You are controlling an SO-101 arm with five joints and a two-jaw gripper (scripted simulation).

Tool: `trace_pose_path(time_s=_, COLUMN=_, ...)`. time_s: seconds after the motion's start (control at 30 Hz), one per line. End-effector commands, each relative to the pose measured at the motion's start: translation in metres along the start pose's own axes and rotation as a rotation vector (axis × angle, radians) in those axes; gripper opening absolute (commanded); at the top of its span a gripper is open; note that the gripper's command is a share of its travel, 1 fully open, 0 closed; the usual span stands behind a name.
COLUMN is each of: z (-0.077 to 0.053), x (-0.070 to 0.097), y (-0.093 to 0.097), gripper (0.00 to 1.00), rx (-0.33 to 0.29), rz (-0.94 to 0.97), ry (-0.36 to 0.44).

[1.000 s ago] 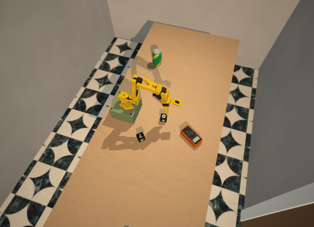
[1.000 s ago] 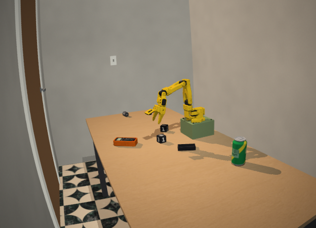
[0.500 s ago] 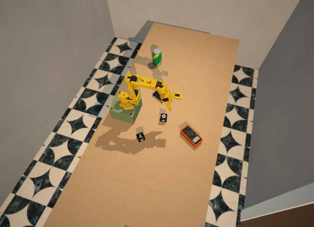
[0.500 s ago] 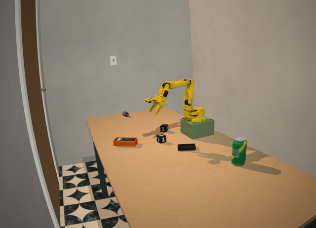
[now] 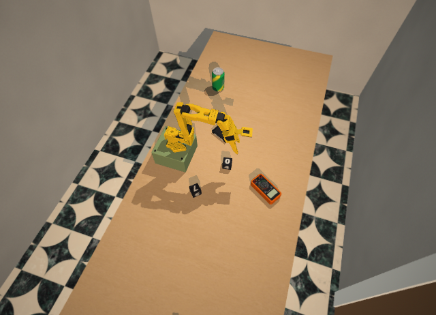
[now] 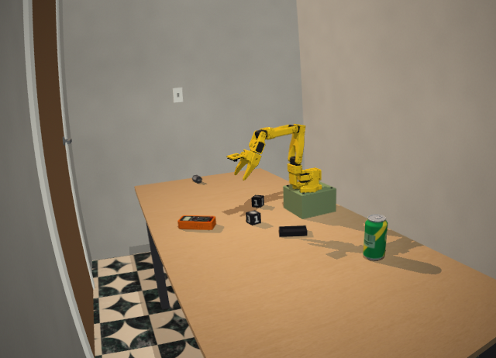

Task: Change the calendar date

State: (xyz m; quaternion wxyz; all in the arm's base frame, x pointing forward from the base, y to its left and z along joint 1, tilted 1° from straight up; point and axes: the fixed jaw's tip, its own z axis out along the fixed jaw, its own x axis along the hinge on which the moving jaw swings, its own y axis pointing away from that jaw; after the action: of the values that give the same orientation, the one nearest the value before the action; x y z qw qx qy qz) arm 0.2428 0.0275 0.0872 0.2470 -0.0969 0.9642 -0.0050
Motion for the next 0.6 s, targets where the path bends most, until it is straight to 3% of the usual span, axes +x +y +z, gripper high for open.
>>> trace_pose_path(time_s=0.0, z=-0.0034, x=-0.0020, y=0.0007, gripper=0.35, rx=0.000, rz=-0.056, ry=-0.019)
trace_pose_path(time_s=0.23, z=-0.0018, x=-0.0001, y=-0.0005, gripper=0.35, rx=0.003, rz=-0.157, ry=-0.019)
trace_pose_path(time_s=0.57, z=0.0028, x=0.0057, y=-0.0044, gripper=0.35, rx=0.013, rz=-0.466, ry=-0.016)
